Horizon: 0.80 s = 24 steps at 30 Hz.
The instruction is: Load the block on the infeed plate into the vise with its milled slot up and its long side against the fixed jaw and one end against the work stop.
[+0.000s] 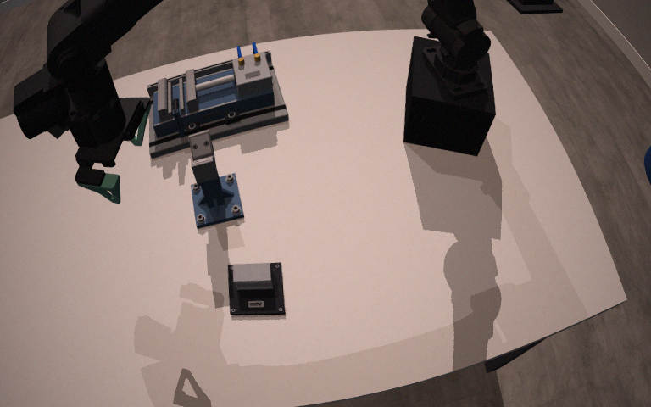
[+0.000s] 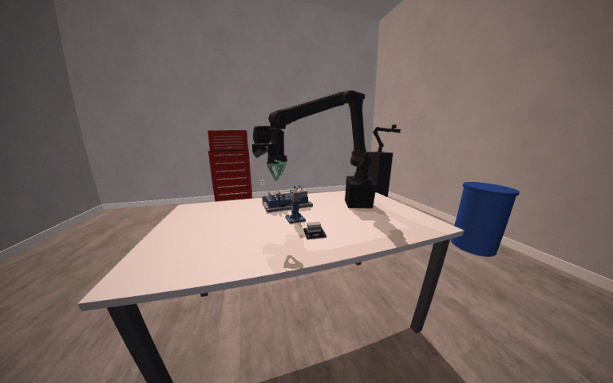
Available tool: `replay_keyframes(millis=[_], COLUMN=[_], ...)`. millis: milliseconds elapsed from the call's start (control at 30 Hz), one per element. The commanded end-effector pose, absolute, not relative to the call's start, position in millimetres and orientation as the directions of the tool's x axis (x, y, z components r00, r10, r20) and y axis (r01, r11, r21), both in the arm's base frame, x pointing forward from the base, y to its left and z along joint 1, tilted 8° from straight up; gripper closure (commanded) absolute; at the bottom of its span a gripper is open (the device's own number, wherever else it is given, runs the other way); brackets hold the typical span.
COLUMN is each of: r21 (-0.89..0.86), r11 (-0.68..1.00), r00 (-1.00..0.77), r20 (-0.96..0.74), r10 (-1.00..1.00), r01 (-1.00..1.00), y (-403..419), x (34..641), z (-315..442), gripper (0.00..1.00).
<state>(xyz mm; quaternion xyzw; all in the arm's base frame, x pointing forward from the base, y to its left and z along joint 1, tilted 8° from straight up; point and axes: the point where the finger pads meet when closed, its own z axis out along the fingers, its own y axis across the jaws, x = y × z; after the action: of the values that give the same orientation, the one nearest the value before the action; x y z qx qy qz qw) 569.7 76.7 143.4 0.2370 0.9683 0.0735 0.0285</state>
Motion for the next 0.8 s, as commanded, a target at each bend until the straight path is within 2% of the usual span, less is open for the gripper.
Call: replay_keyframes(millis=[0, 67, 167, 200, 367, 767], r21=[0.171, 0.162, 0.162, 0.151, 0.131, 0.079], r11=[0.942, 0.966, 0.968, 0.984, 0.989, 0.91], r00=[-0.948, -0.971, -0.972, -0.987, -0.99, -0.905], r20=[-0.086, -0.1, -0.101, -0.115, -0.135, -0.167], r10=[0.305, 0.217, 0.21, 0.111, -0.05, -0.39], r01=[0.287, 0.199, 0.192, 0.093, -0.067, -0.407], y=[90, 97, 97, 104, 116, 138], x=[565, 559, 558, 551, 539, 513], z=[161, 160, 160, 159, 156, 151], gripper=[0.0, 0.0, 0.0, 0.0, 0.0, 0.0])
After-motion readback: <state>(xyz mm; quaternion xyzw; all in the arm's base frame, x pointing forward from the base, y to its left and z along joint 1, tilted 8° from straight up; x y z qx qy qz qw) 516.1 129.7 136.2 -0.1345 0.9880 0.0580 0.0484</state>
